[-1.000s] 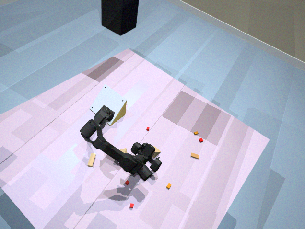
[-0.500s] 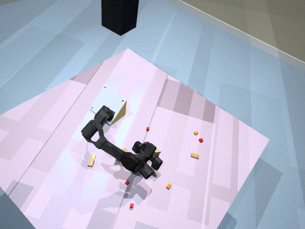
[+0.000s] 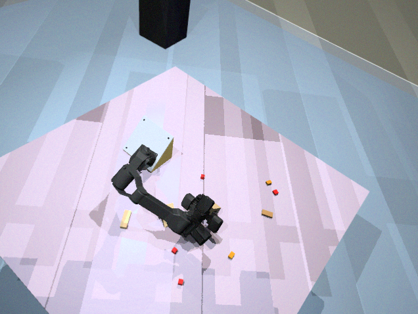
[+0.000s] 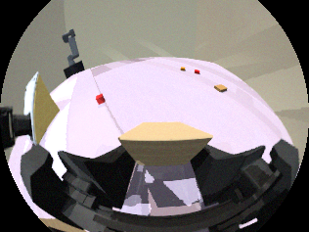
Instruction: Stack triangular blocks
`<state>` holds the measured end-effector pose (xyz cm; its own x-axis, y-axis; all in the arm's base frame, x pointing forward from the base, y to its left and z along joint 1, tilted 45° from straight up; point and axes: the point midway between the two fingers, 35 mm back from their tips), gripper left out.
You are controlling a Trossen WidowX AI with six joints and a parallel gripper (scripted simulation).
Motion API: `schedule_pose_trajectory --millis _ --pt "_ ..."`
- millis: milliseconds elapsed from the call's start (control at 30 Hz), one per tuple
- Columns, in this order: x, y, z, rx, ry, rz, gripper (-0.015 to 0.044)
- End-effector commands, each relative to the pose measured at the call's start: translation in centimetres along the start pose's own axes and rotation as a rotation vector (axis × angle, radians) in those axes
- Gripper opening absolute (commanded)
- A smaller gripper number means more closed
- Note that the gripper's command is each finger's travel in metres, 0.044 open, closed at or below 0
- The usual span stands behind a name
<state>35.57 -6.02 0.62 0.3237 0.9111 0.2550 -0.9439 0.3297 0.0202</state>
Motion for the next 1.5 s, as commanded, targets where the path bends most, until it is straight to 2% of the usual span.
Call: schedule_pose_trajectory --millis 0,700,1467 --pt "0.2 0.0 0.1 0.0 0.0 -0.003 0.0" --pt "3.9 0.8 -0.7 -0.116 0.518 0.0 0.0" --pt "7.1 1.6 -3.5 -0.243 1.083 -0.001 0.0"
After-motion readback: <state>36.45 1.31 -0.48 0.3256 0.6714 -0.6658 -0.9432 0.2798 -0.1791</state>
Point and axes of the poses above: the point midway between the two fingers, 35 mm back from their tips, its own z axis back along the fingers, its own y axis across the jaws, x = y × z, and after that the axes turned 13 degrees about -z, right-handed
